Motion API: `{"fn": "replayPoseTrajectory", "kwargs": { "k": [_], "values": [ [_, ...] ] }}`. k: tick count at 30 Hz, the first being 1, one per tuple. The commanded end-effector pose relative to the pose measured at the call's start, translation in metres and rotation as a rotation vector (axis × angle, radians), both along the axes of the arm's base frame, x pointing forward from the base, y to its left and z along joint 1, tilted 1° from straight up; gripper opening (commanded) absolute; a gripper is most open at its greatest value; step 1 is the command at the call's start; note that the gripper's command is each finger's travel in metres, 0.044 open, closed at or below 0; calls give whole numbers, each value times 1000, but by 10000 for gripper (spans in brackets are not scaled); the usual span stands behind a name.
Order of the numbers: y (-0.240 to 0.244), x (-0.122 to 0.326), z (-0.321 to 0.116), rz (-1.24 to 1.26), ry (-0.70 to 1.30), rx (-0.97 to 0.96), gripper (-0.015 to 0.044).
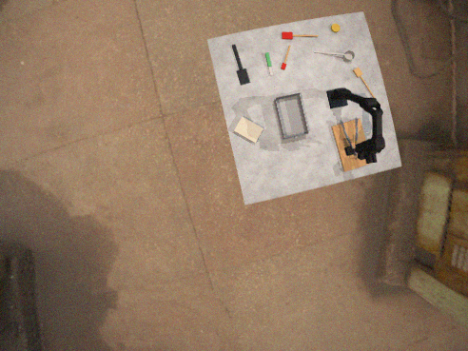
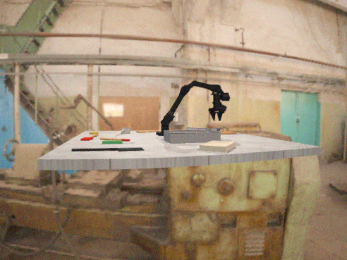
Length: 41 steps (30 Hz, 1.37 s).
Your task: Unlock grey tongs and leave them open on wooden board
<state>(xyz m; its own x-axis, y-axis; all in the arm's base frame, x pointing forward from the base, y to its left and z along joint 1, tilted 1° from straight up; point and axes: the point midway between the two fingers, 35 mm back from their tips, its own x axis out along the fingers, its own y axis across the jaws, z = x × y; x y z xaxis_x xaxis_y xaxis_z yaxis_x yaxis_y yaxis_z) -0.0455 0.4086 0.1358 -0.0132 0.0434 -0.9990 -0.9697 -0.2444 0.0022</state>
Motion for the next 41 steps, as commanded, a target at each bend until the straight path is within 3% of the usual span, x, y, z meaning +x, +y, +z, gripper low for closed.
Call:
{"fn": "replayPoseTrajectory", "kwargs": {
  "k": [1,11,18,41],
  "values": [
    [3,50,36,-4,-2,11,440],
    [1,69,52,-12,-3,21,440],
    [-8,73,100,-152,6,153,440],
    [-8,73,100,-152,6,153,440]
  ]
}}
